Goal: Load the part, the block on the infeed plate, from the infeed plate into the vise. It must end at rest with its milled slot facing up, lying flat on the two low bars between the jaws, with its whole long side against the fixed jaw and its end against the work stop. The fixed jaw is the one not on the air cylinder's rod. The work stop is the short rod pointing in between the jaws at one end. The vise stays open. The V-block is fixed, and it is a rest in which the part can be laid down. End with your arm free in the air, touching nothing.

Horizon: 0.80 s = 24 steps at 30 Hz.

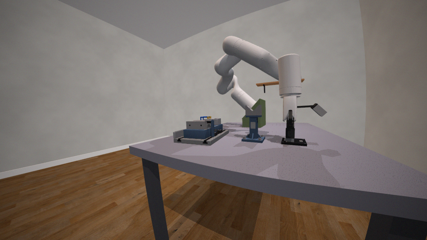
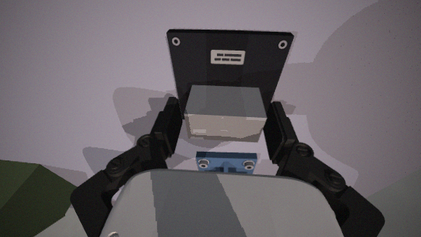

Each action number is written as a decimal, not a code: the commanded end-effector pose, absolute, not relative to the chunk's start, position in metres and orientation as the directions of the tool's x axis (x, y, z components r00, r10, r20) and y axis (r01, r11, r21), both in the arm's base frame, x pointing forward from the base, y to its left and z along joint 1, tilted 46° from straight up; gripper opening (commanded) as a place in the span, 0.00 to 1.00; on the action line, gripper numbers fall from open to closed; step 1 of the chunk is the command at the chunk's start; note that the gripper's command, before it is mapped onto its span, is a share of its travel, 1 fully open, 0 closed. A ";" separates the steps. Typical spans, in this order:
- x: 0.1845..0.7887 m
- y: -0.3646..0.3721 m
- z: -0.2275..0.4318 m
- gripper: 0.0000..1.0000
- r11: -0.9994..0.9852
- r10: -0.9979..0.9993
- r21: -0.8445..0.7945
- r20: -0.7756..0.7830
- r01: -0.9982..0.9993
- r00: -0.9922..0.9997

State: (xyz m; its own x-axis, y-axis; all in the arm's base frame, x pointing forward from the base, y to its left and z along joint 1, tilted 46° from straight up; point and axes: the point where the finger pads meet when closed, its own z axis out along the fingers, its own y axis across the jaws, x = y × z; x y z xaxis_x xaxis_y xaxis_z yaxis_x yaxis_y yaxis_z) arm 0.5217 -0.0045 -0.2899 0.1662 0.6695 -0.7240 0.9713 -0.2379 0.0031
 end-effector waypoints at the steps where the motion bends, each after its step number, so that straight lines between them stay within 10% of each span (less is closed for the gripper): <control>1: 0.523 -0.004 -0.289 0.89 -0.237 0.670 0.005 -0.723 0.971 0.167; 8: 0.523 -0.004 -0.289 0.89 -0.237 0.670 0.005 -0.723 0.971 0.167; 9: 0.523 -0.004 -0.289 0.00 -0.237 0.670 0.005 -0.723 0.971 0.167; 24: 0.523 -0.004 -0.289 0.00 -0.237 0.670 0.005 -0.723 0.971 0.167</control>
State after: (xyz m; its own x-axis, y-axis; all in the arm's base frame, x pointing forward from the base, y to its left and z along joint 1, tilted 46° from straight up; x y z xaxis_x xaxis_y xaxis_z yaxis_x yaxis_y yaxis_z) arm 0.5218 -0.0044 -0.2899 0.1663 0.6695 -0.7239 0.9713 -0.2378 0.0033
